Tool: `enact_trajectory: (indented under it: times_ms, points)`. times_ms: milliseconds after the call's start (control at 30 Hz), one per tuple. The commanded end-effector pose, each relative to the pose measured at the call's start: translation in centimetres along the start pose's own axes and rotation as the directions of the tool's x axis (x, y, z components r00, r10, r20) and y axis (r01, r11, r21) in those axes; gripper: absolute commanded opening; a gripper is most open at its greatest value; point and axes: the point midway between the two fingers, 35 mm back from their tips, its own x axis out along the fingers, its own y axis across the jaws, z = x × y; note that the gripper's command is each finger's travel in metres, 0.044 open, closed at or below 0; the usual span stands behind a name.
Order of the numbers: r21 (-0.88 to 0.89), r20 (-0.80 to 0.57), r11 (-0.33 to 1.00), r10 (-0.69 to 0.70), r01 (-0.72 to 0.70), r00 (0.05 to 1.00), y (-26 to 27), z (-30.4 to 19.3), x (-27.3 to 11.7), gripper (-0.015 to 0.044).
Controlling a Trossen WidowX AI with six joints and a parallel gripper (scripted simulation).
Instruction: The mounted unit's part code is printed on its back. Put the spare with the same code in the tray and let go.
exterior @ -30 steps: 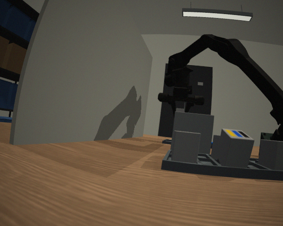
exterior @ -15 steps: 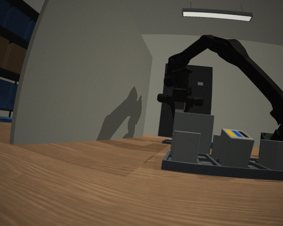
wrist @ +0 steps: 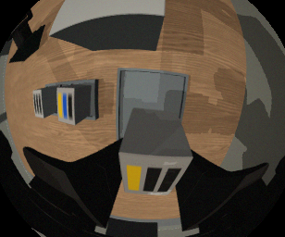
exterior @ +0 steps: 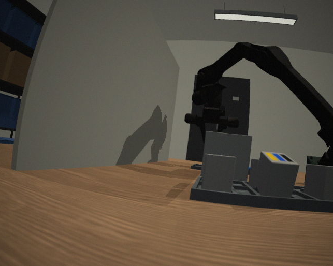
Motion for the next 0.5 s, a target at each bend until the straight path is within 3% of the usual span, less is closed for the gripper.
enact_trajectory:
  times_ms: [0,467]
  points:
    - [0.006,0.005,1.000,-0.003,0.003,1.000,0.0,0.0,0.4,0.0000]
    - [0.006,0.005,1.000,-0.003,0.003,1.000,-0.1,0.0,1.4,0.0000]
